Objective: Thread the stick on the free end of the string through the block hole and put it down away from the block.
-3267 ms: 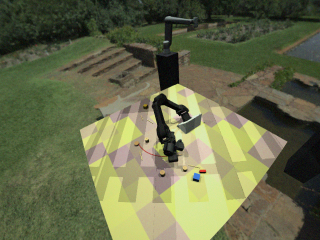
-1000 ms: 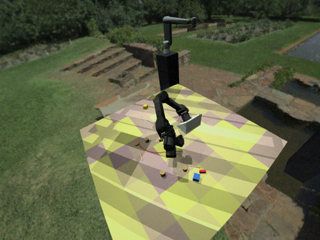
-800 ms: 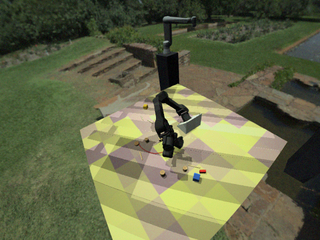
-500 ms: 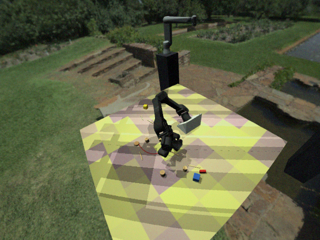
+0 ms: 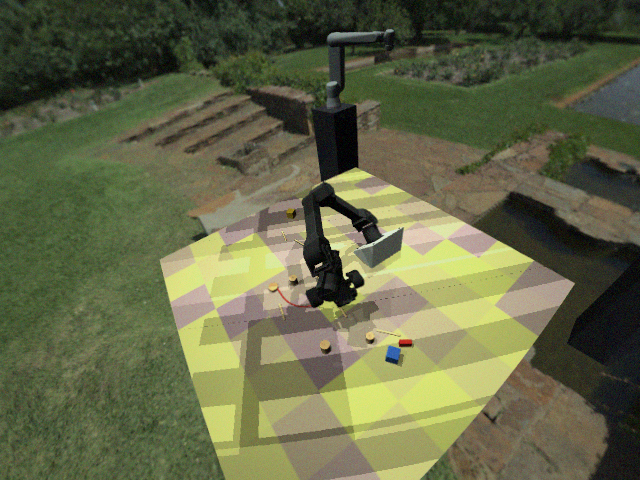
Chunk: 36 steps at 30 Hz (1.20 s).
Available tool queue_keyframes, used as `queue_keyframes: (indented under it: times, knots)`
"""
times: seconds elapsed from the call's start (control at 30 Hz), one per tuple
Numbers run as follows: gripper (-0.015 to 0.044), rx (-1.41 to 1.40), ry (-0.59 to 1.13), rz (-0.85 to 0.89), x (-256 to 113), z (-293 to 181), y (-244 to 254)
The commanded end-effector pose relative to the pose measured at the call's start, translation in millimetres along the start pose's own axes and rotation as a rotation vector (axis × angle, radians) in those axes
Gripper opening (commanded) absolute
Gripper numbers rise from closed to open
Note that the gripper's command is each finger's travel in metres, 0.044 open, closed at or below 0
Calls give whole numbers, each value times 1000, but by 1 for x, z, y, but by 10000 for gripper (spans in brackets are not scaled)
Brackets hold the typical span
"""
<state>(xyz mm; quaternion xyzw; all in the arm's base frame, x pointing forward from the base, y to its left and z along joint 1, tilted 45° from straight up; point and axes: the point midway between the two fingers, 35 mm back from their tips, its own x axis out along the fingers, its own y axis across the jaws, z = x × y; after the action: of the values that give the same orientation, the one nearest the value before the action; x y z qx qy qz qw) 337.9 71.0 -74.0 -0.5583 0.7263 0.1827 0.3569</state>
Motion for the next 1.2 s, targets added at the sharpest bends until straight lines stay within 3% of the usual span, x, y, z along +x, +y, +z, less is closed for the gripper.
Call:
queue_keyframes:
  times: [0.0, 1.17]
  knots:
    - [0, 131, 1, -3, -1, -2, -3]
    - [0, 1414, -2, -5, -1, -18, -26]
